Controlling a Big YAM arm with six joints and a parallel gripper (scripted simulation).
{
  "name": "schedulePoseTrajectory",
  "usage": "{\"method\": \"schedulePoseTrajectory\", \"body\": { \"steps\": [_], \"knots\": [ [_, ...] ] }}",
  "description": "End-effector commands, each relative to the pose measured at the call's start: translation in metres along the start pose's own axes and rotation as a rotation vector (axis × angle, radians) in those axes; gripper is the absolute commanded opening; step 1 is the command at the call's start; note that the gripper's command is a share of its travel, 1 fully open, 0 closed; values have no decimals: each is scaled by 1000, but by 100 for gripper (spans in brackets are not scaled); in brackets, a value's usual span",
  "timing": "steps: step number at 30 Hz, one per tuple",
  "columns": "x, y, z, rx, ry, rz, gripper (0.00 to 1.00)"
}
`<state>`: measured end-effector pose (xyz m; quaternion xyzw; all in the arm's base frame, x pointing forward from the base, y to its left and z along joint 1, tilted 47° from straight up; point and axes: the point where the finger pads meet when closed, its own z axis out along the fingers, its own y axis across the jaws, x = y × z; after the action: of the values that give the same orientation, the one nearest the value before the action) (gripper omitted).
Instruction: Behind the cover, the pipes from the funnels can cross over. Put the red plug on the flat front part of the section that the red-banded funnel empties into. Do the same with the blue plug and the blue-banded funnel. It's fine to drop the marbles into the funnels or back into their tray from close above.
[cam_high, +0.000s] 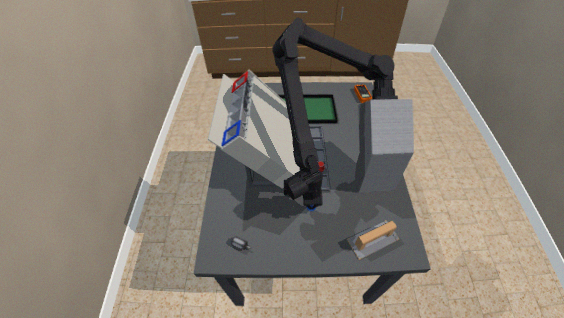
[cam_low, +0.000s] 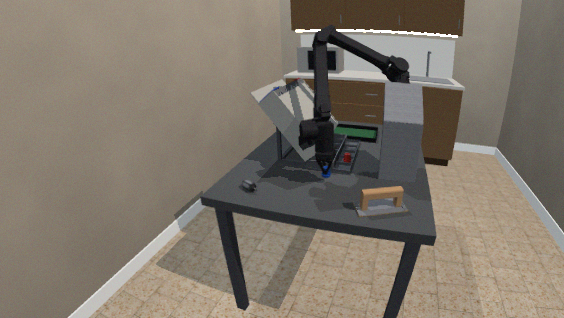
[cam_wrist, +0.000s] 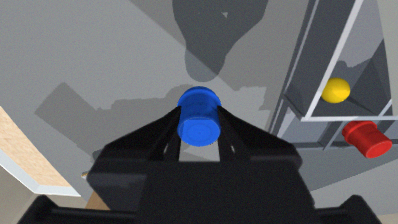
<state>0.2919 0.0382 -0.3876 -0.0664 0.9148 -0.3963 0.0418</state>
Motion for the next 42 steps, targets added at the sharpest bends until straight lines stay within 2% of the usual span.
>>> {"method": "schedulePoseTrajectory", "body": {
  "steps": [1, 5, 10, 12, 13, 16, 21, 25, 29, 30, 35, 42],
  "knots": [
    [-10, 4, -16, -7, -28, 0, 0],
    [-7, 2, -21, -6, -23, -4, 0],
    [-6, 2, -42, -6, -22, -4, 0],
    [-6, 2, -42, -6, -22, -4, 0],
    [-18, 9, -50, -17, -37, 12, 0],
    [-6, 2, -66, -7, -23, -3, 0],
    [-10, 6, -96, -14, -30, 5, 0],
    [-7, 4, -109, -11, -27, 1, 0],
    [-7, 4, -112, -10, -27, 1, 0],
    [6, 1, -96, 12, 4, -13, 0],
    [-4, 1, -106, -3, -12, 3, 0],
    [-6, 2, -107, -5, -14, 3, 0]
  ]
}}
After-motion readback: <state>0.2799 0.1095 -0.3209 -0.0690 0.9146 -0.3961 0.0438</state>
